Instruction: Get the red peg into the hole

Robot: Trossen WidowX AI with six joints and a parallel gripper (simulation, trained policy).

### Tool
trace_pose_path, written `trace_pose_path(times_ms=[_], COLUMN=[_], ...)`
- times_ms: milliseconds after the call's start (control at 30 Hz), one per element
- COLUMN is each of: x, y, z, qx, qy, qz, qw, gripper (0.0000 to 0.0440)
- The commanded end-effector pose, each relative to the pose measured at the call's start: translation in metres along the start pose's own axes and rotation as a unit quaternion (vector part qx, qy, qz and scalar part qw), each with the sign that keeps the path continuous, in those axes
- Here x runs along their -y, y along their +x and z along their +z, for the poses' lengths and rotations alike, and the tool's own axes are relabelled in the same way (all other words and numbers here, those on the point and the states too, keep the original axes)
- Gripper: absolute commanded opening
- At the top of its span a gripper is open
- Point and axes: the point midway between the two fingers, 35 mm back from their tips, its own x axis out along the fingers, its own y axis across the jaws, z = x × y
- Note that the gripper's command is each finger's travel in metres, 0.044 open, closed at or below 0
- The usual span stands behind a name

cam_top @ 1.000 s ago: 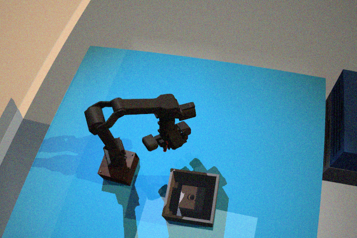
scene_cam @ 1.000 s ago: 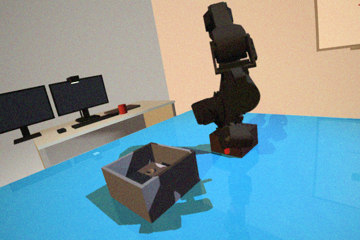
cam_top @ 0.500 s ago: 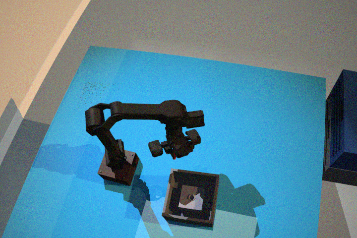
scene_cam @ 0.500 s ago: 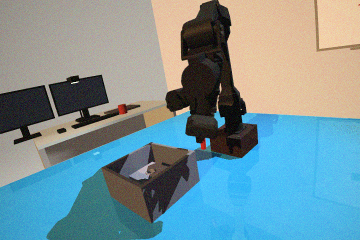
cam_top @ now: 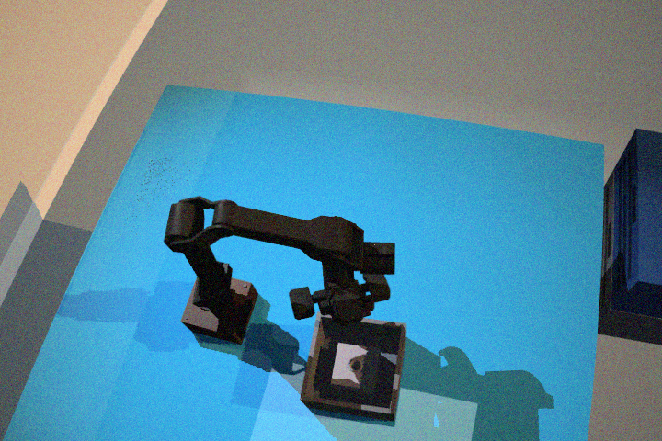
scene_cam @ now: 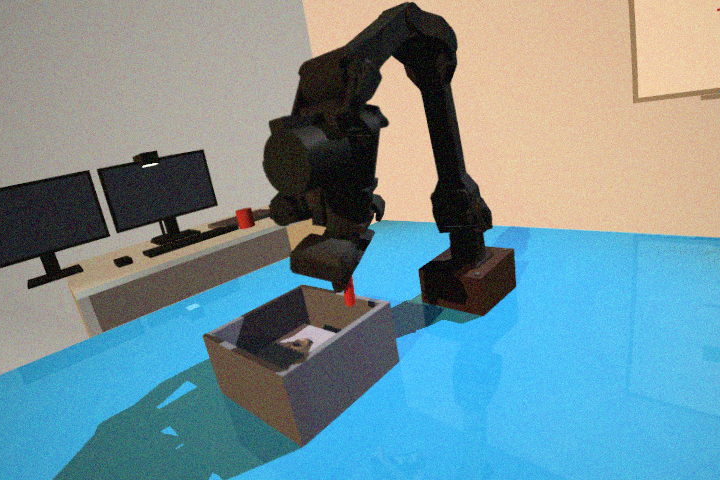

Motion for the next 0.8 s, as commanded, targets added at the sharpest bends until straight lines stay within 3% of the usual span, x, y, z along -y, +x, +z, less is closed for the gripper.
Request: trace_pose_path(times_ms=[0,667,767], x=[-0.002,-0.013,-0.014], y=[0.008,0.07,0.081], z=[0.014,0.068,0.066], qx=[0.001,-0.035,-0.048], qy=[0.005,-0.035,-0.05], qz=[-0.001,0.021,0.022], qw=[1.0,0.999,0.997], gripper=[0.0,0.0001,0.0041])
